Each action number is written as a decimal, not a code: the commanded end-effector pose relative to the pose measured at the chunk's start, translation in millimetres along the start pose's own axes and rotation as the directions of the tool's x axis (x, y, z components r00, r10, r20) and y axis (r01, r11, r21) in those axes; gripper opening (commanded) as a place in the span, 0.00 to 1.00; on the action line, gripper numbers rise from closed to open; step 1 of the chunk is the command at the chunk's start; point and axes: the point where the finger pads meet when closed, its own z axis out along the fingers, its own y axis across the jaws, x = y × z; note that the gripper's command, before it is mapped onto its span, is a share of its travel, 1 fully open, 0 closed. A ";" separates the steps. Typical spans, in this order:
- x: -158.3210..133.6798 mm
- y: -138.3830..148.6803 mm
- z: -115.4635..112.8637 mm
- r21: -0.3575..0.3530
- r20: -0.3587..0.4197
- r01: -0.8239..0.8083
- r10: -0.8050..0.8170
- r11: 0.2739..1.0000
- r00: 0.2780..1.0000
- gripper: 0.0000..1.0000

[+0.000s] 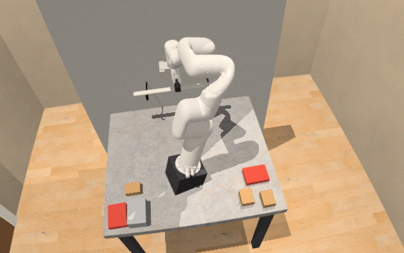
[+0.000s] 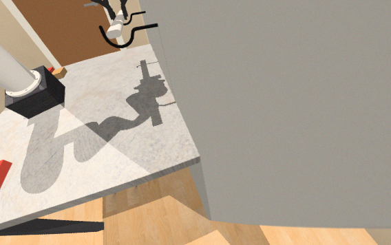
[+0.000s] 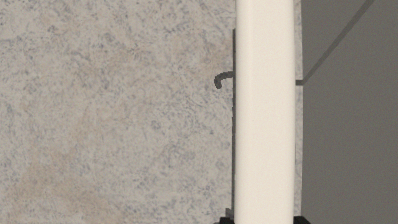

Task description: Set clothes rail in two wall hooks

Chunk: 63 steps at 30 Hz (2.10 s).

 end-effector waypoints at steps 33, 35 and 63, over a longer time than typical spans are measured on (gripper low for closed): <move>0.1 1.8 13.1 -0.005 -0.001 -0.001 0.001 1.000 1.000 0.00; 0.1 1.8 13.7 -0.005 -0.001 -0.001 0.001 1.000 1.000 0.00; 0.1 1.8 21.4 -0.005 -0.001 -0.001 0.001 1.000 1.000 0.00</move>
